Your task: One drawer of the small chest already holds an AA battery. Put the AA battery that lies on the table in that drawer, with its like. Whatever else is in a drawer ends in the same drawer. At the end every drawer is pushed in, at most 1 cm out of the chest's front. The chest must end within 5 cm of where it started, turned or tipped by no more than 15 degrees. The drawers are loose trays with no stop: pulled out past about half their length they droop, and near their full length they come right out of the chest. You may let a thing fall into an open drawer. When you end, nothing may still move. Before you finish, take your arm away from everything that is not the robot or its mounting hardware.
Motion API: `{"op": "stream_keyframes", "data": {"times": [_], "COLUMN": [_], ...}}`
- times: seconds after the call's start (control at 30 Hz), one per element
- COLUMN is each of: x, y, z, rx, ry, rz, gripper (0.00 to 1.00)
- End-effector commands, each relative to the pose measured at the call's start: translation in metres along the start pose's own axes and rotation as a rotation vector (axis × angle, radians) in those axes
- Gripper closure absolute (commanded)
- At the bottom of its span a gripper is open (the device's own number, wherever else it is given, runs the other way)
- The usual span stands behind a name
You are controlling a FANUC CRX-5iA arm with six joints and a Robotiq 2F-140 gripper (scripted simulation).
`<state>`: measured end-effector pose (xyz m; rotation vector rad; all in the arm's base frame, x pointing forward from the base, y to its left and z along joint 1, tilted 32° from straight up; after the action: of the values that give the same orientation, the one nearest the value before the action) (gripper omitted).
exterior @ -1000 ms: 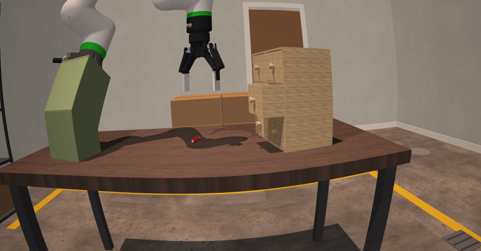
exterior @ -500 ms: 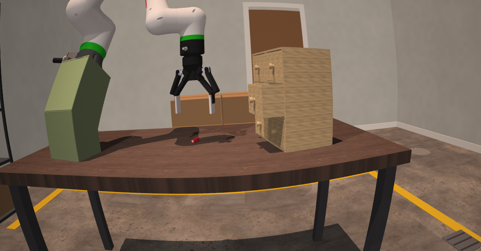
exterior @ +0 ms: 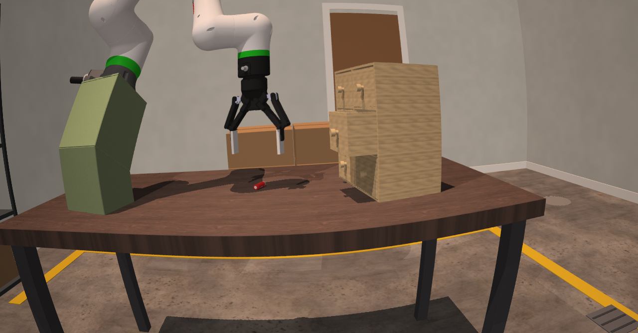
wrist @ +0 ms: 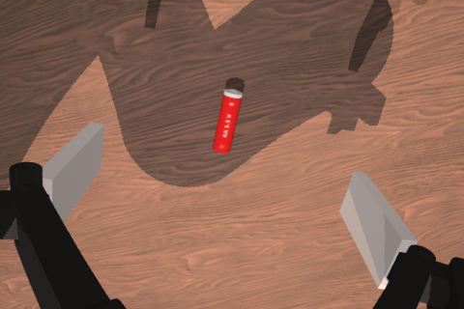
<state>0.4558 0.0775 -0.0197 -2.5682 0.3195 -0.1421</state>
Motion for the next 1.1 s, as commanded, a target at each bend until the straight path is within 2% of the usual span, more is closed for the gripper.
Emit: {"op": "stream_keyframes", "data": {"times": [0.0, 0.1, 0.13, 1.07], "x": [0.0001, 0.0001, 0.0001, 0.0001], "y": [0.0, 0.0, 0.0, 0.0], "z": [0.0, 0.0, 0.0, 0.0031], "rx": [0.0, 0.0, 0.0, 0.0], "ry": [0.0, 0.0, 0.0, 0.0], "rz": [0.0, 0.0, 0.0, 0.0], "gripper": [0.0, 0.0, 0.83, 0.83]}}
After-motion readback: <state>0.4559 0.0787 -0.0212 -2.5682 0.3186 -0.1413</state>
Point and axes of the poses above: the point where the finger pads meet when closed, its own z axis out along the fingers, its own x axis across the jaws, y = z × x, the point moved 8 cm from there along -z, back along the fingers, and after that the axes turned 14 degrees about -z, right-handed, at the moved point
